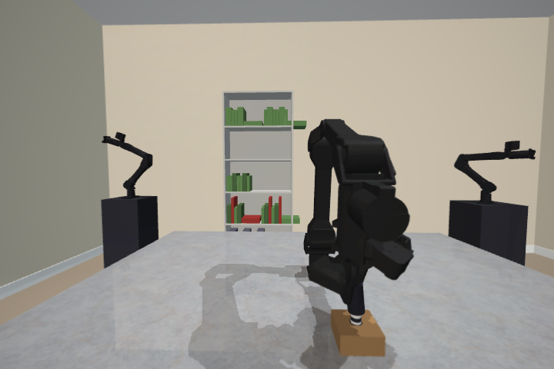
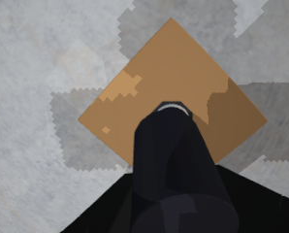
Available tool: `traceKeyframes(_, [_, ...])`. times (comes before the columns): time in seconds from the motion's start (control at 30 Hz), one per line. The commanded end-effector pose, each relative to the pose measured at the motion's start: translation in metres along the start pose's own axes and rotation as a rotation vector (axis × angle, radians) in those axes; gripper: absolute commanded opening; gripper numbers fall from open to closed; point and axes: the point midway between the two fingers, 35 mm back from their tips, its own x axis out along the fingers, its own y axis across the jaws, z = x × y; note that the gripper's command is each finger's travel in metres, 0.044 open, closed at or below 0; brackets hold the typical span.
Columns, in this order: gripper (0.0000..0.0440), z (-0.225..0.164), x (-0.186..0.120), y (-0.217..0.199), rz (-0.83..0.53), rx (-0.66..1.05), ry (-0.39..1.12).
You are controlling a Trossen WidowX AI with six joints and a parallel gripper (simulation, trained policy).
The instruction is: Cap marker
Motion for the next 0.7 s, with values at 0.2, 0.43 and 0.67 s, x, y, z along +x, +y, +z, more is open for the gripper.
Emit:
traceKeyframes(0.2, [0.0075, -0.0025, 0.0231, 0.0044, 0.041, -0.029, 0.032])
traceKeyframes(0.43, [0.0086, -0.0037, 0.0264, 0.0010, 0.019, -0.055, 0.032])
traceKeyframes(0.67, [0.0098, -0.0048, 0.0286, -0.0013, 0.005, -0.071, 0.034])
